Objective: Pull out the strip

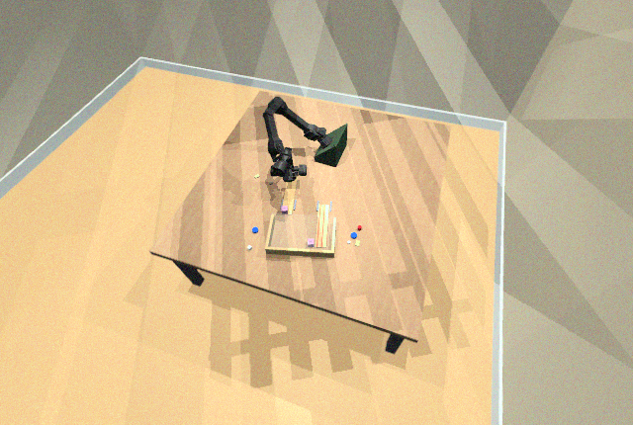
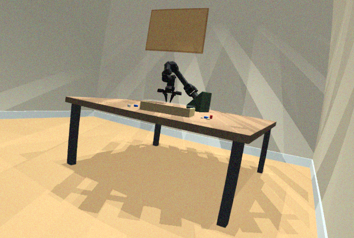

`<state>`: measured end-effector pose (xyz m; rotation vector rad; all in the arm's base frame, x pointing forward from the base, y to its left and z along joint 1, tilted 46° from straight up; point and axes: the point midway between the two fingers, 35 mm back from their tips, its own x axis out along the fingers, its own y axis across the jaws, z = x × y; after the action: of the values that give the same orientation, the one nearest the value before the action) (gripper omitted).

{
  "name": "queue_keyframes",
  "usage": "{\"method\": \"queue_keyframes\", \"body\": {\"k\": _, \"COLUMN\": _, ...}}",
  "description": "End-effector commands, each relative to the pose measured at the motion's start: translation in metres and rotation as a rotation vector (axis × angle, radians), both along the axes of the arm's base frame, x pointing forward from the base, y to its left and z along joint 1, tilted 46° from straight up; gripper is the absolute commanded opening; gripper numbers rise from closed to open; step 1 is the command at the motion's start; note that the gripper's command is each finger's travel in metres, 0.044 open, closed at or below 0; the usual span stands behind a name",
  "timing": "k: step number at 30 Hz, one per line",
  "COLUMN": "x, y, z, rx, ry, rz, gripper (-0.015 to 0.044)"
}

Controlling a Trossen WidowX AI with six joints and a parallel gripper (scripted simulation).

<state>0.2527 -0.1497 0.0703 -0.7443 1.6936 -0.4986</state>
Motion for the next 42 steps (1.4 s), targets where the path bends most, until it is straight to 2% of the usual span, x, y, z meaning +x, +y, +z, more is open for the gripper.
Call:
{"method": "queue_keyframes", "body": {"k": 1, "x": 0.016, "y": 0.001, "z": -0.001, "rx": 0.002, "ry": 0.021, "rz": 0.024, "gripper": 0.0236}}
{"method": "queue_keyframes", "body": {"k": 9, "x": 0.043, "y": 0.003, "z": -0.004, "rx": 0.002, "ry": 0.020, "rz": 0.024, "gripper": 0.0440}}
{"method": "queue_keyframes", "body": {"k": 42, "x": 0.158, "y": 0.009, "z": -0.010, "rx": 0.002, "ry": 0.013, "rz": 0.024, "gripper": 0.0440}}
